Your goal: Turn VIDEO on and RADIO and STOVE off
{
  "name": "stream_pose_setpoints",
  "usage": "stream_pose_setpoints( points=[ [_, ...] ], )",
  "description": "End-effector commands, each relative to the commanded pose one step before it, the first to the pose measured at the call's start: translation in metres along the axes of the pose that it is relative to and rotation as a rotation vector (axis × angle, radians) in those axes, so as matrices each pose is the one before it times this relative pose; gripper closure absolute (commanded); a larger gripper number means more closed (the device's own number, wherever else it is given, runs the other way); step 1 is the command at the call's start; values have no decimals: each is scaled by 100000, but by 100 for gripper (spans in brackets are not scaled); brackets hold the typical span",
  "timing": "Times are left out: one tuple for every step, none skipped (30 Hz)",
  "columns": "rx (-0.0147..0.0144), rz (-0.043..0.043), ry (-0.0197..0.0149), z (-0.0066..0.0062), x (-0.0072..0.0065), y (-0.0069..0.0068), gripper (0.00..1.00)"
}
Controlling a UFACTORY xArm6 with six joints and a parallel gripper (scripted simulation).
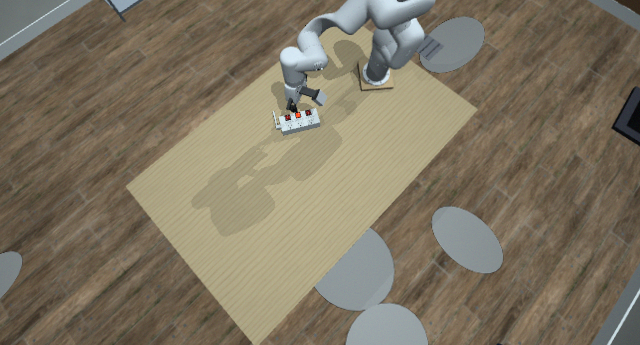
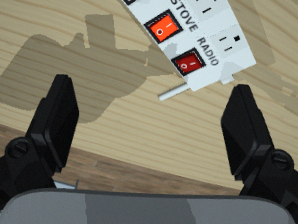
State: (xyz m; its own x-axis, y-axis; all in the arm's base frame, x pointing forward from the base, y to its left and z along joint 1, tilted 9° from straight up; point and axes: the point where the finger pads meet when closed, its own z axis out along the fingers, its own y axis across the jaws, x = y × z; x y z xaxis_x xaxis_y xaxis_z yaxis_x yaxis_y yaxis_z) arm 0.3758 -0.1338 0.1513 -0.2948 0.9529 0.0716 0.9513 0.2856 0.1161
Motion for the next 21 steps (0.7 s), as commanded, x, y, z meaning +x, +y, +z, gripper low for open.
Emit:
stream_pose_setpoints(
  points=[
    [-1544,-27907,-200,2507,2195,-775,0],
    [238,-4900,21,362,361,-73,0],
    [203,-4858,37,292,297,-50,0],
    [137,-4838,26,218,226,-29,0],
    [45,-4825,-2,147,154,-14,0],
    [-75,-4805,-39,84,88,-4,0],
    [-224,-4770,-81,34,36,0,0],
    [-402,-4718,-120,5,6,0,0],
    [0,0,0,0,0,0,0],
    [0,0,0,0,0,0,0],
    [-635,-4859,-155,0,0,0,100],
    [0,0,0,0,0,0,100],
    [0,0,0,0,0,0,100],
    [0,0,0,0,0,0,100],
    [0,0,0,0,0,0,100],
    [0,0,0,0,0,0,100],
    [0,0,0,0,0,0,100],
    [0,0,0,0,0,0,100],
    [0,0,0,0,0,0,100],
    [0,0,0,0,0,0,100],
    [0,0,0,0,0,0,100]
  ],
)
